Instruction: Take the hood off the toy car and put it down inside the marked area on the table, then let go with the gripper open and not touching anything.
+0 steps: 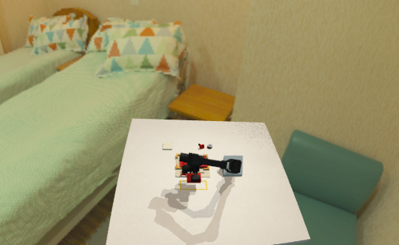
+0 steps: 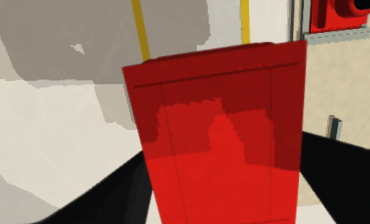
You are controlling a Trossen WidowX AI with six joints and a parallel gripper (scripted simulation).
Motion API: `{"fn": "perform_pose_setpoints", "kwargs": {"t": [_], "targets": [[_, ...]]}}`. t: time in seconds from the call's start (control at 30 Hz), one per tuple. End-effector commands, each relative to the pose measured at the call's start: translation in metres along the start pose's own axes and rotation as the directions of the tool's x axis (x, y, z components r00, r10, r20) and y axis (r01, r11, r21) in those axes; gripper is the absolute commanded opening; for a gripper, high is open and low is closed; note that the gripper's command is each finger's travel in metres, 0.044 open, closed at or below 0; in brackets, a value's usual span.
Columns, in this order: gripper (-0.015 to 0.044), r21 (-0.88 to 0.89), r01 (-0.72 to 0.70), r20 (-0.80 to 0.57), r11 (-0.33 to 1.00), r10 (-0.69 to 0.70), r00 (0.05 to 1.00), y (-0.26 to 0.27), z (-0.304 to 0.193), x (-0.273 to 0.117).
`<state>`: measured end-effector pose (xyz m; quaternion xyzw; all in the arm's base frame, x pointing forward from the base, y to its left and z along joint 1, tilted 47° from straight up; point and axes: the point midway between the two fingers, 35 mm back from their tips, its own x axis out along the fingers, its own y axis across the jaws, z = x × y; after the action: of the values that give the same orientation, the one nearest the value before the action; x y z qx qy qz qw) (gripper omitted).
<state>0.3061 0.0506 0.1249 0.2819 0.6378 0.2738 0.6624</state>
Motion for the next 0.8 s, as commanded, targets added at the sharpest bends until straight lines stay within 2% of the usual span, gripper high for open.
{"fn": "perform_pose_setpoints", "kwargs": {"t": [0.0, 0.77], "targets": [[0.0000, 0.001, -0.002, 0.006, 1.000, 0.002, 1.000, 0.001, 0.000, 0.002], [0.0000, 0.000, -0.004, 0.006, 1.000, 0.004, 1.000, 0.002, 0.000, 0.022]]}}
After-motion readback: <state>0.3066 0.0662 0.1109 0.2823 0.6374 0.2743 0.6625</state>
